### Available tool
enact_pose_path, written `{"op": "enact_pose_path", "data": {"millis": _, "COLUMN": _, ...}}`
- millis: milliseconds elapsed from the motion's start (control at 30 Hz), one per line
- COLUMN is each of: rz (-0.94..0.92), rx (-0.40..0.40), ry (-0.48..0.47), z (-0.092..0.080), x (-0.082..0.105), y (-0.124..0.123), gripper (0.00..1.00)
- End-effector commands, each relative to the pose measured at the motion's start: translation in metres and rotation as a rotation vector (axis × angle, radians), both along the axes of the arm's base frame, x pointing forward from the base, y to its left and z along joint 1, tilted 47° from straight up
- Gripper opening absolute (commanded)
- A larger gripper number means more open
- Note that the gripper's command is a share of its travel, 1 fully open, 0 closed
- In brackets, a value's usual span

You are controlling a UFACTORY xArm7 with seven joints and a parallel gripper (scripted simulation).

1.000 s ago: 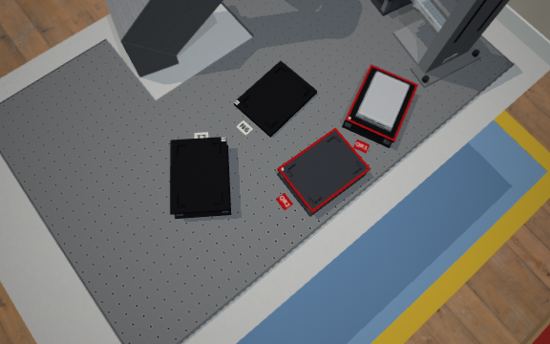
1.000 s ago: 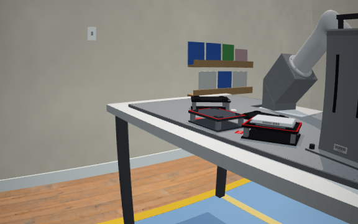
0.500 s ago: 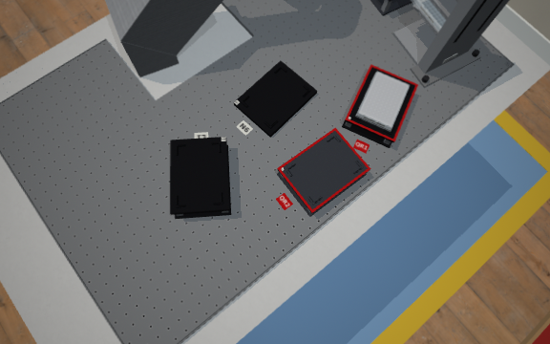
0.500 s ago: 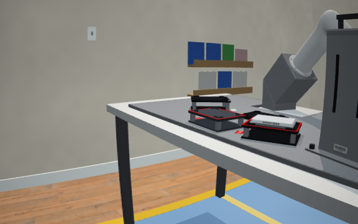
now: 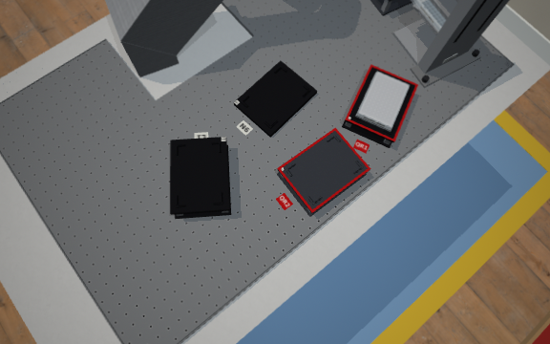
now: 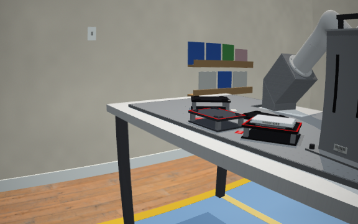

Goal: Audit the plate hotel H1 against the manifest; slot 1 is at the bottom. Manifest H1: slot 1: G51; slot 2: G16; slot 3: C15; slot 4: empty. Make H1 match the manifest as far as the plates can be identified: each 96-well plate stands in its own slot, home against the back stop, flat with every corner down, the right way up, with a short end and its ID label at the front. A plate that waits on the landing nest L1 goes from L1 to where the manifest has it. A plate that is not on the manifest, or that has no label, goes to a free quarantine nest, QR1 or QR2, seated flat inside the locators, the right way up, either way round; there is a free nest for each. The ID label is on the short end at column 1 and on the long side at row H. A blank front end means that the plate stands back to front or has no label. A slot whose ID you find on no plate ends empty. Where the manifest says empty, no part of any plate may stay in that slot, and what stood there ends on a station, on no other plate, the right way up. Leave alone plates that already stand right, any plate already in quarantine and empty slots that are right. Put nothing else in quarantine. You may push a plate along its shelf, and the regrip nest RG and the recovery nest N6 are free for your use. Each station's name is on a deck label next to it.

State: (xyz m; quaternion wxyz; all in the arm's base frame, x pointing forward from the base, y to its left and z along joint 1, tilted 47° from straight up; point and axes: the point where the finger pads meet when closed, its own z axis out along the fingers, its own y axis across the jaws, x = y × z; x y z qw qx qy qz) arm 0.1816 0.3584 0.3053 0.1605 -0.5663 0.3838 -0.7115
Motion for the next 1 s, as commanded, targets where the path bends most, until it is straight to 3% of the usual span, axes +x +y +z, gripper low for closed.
{"op": "enact_pose_path", "data": {"millis": 0, "rz": 0.001, "rx": 0.003, "ry": 0.0, "z": 0.006, "x": -0.003, "y": -0.005, "gripper": 0.0}}
{"op": "enact_pose_path", "data": {"millis": 967, "rz": 0.001, "rx": 0.003, "ry": 0.0, "z": 0.035, "x": -0.016, "y": -0.033, "gripper": 0.0}}
